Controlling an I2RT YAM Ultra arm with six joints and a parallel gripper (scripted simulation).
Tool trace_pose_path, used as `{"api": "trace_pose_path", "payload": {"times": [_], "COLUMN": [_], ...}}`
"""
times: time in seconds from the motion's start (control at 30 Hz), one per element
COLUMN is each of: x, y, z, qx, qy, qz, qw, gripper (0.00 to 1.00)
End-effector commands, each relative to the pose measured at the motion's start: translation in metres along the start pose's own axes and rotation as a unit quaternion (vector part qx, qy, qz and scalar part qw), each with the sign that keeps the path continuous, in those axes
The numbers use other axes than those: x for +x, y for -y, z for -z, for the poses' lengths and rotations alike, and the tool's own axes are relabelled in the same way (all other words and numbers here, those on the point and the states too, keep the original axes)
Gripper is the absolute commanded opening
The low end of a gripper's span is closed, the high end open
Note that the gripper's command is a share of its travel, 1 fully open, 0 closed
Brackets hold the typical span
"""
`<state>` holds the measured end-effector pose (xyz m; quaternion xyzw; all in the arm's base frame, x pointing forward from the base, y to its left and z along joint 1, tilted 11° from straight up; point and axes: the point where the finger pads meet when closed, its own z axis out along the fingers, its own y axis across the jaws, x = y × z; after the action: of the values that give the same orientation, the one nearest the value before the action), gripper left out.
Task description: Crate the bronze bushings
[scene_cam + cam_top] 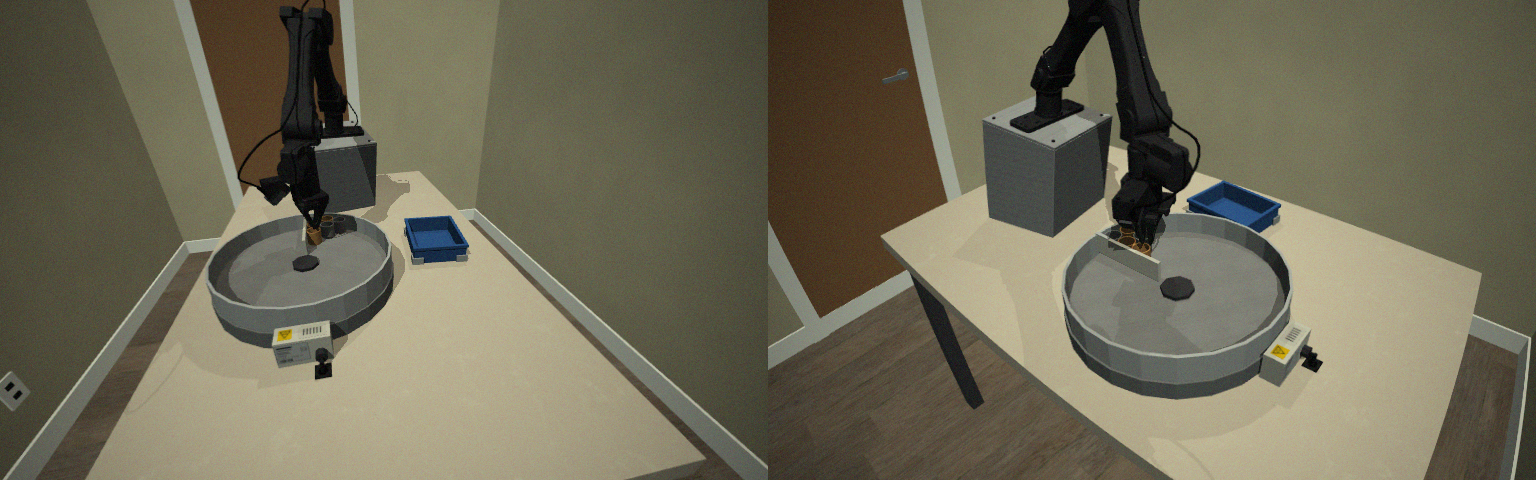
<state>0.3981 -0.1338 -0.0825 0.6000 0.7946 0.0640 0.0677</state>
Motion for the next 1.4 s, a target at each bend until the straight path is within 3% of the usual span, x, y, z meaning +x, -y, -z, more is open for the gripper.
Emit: {"api": "trace_pose_path", "payload": {"times": [0.0, 1.37], "x": [-0.0093, -0.008], "y": [-0.0125, -0.0104], "z": [0.008, 0.005], "qx": [-0.011, -0.007], "qy": [0.013, 0.01], "qz": [-0.001, -0.001], "qw": [1.0, 1.0], "gripper": [0.15, 0.15]}}
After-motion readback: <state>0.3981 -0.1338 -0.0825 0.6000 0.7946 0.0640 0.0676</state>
